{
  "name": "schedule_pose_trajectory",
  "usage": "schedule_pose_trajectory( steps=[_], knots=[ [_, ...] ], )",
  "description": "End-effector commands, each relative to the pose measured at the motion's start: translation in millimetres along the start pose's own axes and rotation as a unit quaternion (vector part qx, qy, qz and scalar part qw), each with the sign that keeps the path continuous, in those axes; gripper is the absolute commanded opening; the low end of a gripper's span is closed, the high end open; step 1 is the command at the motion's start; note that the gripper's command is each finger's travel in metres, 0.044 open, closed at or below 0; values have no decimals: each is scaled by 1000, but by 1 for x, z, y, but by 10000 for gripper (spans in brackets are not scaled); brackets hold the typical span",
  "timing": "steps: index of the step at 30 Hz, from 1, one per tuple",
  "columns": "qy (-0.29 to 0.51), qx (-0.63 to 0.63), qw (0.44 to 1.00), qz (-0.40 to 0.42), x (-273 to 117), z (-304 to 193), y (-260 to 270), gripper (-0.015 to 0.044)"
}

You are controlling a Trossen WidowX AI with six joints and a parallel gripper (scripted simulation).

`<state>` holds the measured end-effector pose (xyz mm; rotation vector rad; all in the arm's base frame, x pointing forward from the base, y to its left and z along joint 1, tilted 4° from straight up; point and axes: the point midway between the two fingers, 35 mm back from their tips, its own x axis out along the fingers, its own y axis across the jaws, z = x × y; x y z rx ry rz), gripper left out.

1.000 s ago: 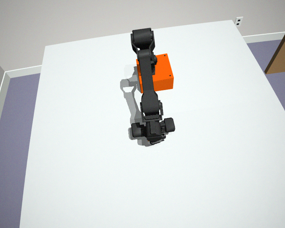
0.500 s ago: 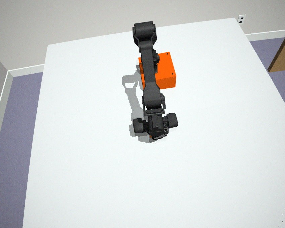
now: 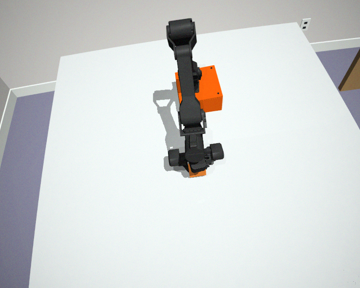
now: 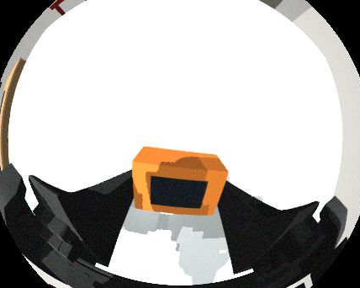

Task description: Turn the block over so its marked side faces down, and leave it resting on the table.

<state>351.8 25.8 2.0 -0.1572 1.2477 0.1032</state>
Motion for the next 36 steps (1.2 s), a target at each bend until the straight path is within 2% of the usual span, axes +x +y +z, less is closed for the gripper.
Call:
schedule_pose_trajectory(
  steps=[1,15,20,36],
  knots=[
    [-27,-3,1000,3,0,-2,1,0],
    [-140,-5,990,1,-4,-8,1,0],
    [-153,-6,988,1,-5,-9,1,0],
    [-250,-3,968,3,27,-2,0,0]
  ],
)
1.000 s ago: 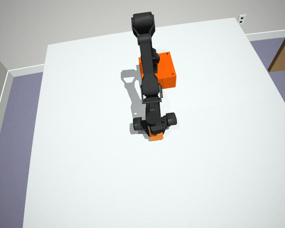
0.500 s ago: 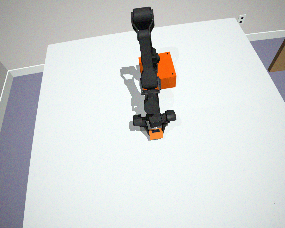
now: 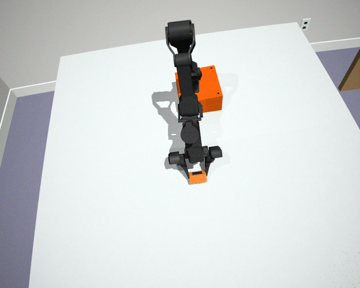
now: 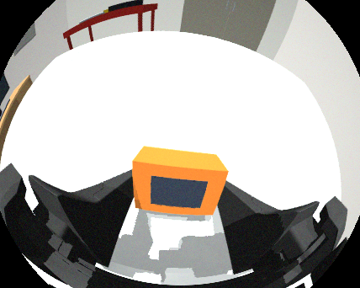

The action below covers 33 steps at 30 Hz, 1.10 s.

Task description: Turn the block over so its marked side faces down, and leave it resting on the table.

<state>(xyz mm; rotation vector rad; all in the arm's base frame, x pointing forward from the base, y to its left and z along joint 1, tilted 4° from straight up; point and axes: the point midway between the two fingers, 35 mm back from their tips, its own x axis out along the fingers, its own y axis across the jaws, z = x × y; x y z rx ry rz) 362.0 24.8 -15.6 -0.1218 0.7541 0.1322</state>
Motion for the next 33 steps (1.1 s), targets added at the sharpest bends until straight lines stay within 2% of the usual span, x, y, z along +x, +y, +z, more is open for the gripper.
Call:
schedule_pose_trajectory(
  steps=[1,13,26,33],
  knots=[
    [-12,-2,1000,4,4,-10,2,0],
    [-89,-3,996,4,7,-17,2,0],
    [-170,-9,985,3,-8,-23,3,0],
    [-175,-9,985,3,-9,-23,3,0]
  ],
)
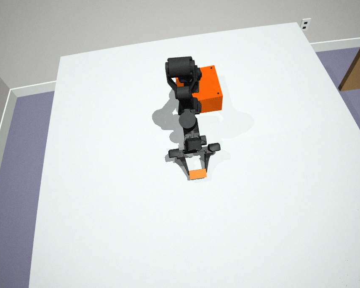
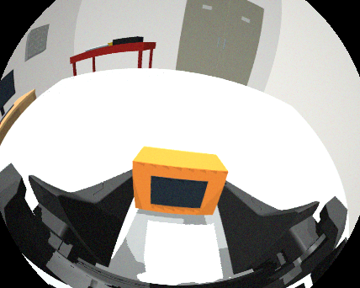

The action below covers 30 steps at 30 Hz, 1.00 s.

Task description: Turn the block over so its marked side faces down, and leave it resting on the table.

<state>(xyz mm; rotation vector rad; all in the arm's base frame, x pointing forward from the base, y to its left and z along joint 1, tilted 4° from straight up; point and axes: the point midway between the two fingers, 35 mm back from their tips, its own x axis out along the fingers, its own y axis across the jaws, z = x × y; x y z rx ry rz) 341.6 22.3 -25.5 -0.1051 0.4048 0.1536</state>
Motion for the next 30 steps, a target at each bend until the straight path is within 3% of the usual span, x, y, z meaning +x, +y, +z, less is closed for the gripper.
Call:
schedule_pose_trajectory(
  steps=[1,12,28,30],
  knots=[
    [-1,-3,1000,3,-2,-1,1,0],
    [-1,-3,1000,3,-2,-1,1,0],
    [-1,-3,1000,3,-2,-1,1,420],
    [-1,-3,1000,3,-2,-1,1,440]
  ],
)
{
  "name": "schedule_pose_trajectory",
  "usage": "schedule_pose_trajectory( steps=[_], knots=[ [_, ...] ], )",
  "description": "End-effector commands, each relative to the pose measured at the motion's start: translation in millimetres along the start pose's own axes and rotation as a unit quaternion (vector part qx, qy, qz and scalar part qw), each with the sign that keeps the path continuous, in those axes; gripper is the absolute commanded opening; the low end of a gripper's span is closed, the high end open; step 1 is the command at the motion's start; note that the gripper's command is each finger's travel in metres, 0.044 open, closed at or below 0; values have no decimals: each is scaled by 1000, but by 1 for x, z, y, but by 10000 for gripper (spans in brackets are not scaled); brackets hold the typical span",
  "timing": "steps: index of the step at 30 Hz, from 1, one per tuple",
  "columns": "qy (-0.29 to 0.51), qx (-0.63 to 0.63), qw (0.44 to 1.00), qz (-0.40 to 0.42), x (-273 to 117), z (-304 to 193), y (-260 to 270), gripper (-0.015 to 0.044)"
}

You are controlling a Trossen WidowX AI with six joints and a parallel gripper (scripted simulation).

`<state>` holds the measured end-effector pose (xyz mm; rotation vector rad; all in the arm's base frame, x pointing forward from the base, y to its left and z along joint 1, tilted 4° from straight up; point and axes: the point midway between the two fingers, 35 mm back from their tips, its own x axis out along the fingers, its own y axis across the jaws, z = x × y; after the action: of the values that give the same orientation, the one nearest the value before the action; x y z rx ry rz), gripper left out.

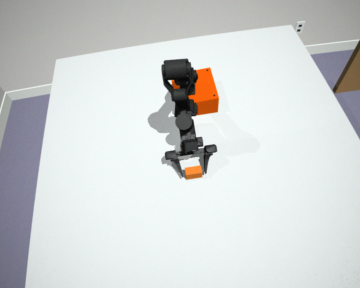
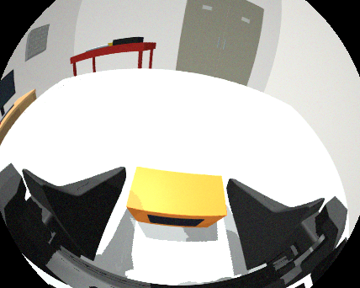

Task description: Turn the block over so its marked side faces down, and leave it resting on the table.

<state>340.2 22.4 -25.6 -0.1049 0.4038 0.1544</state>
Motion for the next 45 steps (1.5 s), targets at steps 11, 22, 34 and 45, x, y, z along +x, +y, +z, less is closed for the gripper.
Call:
schedule_pose_trajectory(
  steps=[11,22,34,45],
  knots=[
    [0,-3,1000,3,0,0,1,440],
    [0,-3,1000,3,0,0,1,440],
    [9,-2,1000,3,2,1,1,440],
    [165,3,986,3,-6,33,-1,440]
  ],
)
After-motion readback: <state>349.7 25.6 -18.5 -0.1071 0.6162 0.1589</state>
